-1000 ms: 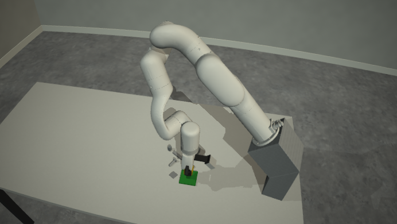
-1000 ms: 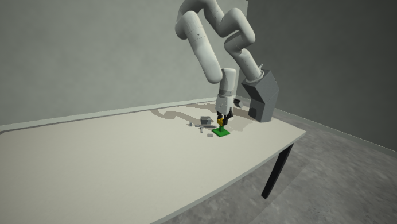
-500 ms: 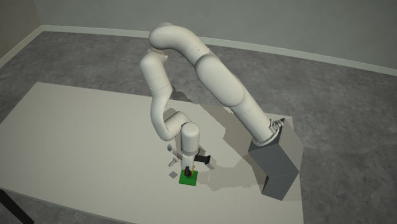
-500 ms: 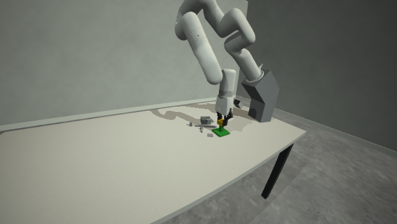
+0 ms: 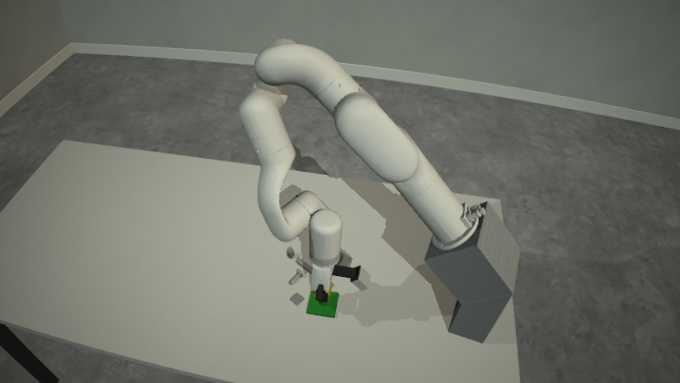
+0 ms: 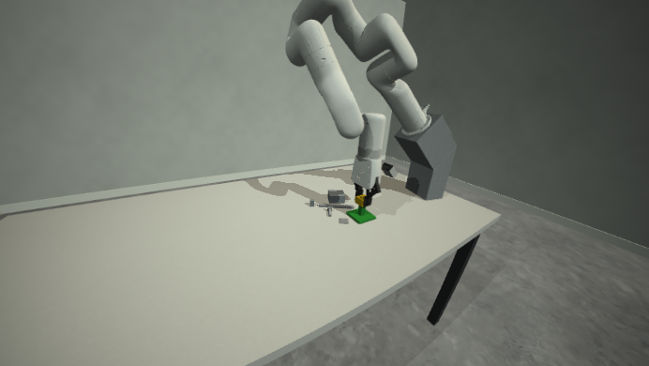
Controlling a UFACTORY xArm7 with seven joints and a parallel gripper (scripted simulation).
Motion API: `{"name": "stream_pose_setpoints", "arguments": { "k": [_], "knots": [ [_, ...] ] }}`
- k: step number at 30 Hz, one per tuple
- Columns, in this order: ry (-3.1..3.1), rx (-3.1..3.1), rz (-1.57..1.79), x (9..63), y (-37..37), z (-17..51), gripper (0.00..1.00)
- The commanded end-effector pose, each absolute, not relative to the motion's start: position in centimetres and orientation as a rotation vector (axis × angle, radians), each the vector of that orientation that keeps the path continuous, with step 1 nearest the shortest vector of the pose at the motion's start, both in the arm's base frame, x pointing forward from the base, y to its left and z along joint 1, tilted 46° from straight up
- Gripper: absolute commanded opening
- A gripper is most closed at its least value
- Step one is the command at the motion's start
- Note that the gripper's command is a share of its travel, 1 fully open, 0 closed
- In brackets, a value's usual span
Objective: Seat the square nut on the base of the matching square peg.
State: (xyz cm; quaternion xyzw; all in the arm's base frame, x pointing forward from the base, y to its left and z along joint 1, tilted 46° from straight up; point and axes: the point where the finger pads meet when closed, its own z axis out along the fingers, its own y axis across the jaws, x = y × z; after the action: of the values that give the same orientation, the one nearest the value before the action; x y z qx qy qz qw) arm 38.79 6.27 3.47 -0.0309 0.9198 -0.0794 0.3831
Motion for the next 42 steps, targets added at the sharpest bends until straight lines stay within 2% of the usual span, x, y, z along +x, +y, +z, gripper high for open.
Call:
{"name": "stream_pose_setpoints", "arguments": {
  "k": [1,21,42],
  "knots": [
    [2.345,-0.079,-0.202,39.0,6.3,3.3,0.0],
    [2.345,-0.079,-0.201,41.7,5.8,0.7,0.0],
    [2.345,-0.079,-0.201,41.9,5.8,0.4,0.0]
  ]
}}
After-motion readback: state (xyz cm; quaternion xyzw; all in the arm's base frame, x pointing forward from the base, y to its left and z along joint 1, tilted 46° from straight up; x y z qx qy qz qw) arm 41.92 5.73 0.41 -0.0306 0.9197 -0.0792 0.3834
